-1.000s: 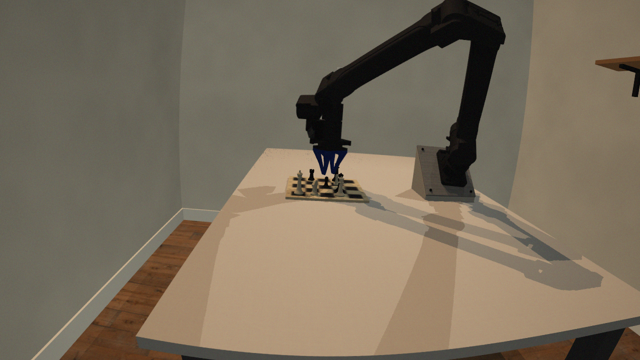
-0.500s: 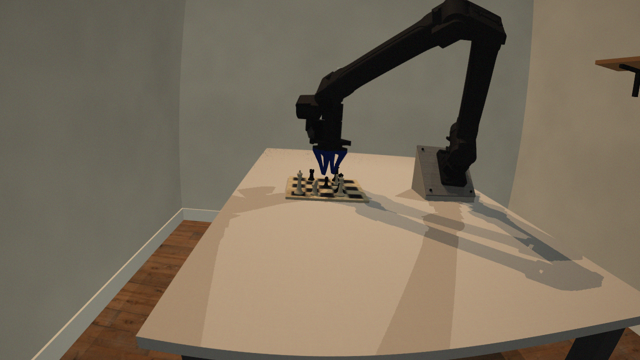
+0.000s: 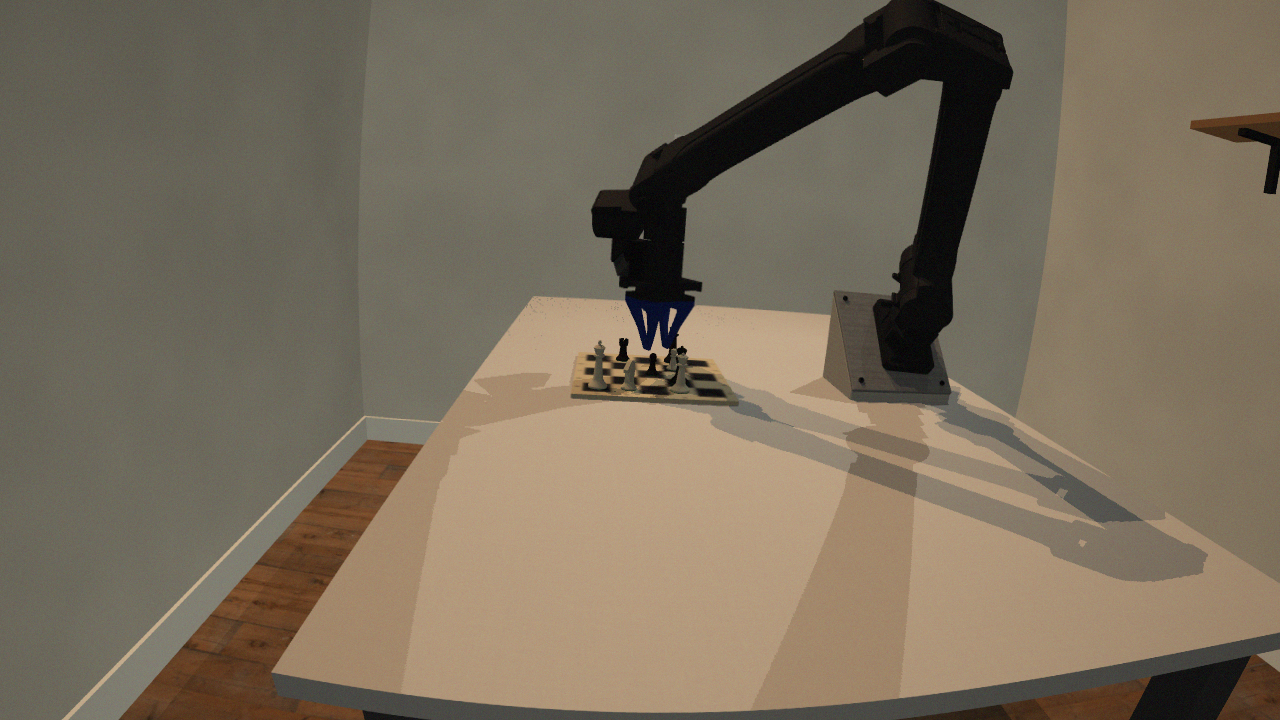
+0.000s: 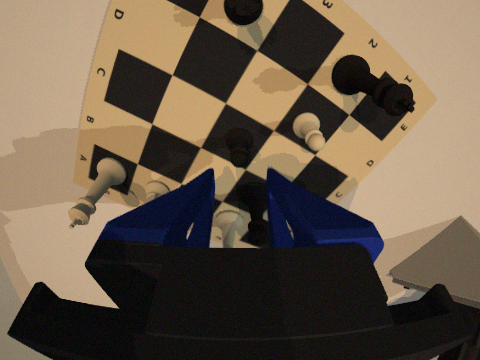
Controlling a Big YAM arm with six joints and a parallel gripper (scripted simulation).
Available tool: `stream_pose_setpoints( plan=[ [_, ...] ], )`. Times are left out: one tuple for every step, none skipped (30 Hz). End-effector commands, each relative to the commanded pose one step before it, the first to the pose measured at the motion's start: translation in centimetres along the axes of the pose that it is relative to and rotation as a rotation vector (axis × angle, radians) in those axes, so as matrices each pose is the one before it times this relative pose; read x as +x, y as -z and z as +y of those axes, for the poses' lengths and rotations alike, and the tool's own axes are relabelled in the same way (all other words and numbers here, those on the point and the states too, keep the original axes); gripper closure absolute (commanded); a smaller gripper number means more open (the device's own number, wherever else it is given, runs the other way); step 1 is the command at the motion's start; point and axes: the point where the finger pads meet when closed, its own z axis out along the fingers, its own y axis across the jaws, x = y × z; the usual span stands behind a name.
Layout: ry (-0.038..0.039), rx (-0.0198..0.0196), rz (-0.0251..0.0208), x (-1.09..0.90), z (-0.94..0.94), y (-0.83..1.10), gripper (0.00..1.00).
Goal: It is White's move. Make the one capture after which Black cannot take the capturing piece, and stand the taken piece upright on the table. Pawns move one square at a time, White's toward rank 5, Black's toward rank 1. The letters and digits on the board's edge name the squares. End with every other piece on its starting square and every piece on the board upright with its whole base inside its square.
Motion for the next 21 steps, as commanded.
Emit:
stream_pose_setpoints(
  plan=[
    [0.03454, -0.02795, -0.03041, -0.187, 1.986, 1.327, 0.68],
    [0.00000, 0.00000, 0.00000, 0.000, 0.000, 0.000, 0.68],
    [0.00000, 0.00000, 0.00000, 0.000, 0.000, 0.000, 0.68],
    [0.00000, 0.00000, 0.00000, 0.000, 0.000, 0.000, 0.68],
    [0.00000, 0.00000, 0.00000, 0.000, 0.000, 0.000, 0.68],
    [0.00000, 0.00000, 0.00000, 0.000, 0.000, 0.000, 0.68],
    [0.00000, 0.00000, 0.00000, 0.000, 0.000, 0.000, 0.68],
    [0.00000, 0.00000, 0.00000, 0.000, 0.000, 0.000, 0.68],
    [0.00000, 0.00000, 0.00000, 0.000, 0.000, 0.000, 0.68],
    [0.00000, 0.00000, 0.00000, 0.000, 0.000, 0.000, 0.68],
    [0.00000, 0.00000, 0.00000, 0.000, 0.000, 0.000, 0.68],
    [0.00000, 0.00000, 0.00000, 0.000, 0.000, 0.000, 0.68],
    [0.00000, 0.00000, 0.00000, 0.000, 0.000, 0.000, 0.68],
    [0.00000, 0.00000, 0.00000, 0.000, 0.000, 0.000, 0.68],
    [0.00000, 0.00000, 0.00000, 0.000, 0.000, 0.000, 0.68],
    [0.00004, -0.00002, -0.00003, -0.001, 0.003, 0.001, 0.68],
    [0.00022, -0.00013, -0.00017, -0.007, 0.018, 0.007, 0.68],
    [0.00052, -0.00031, -0.00039, -0.017, 0.041, 0.016, 0.68],
    [0.00070, -0.00038, -0.00050, -0.031, 0.061, 0.019, 0.68],
    [0.00054, -0.00021, -0.00030, -0.051, 0.068, 0.008, 0.68],
    [0.00069, -0.00026, -0.00037, -0.063, 0.083, 0.009, 0.68]
  ],
)
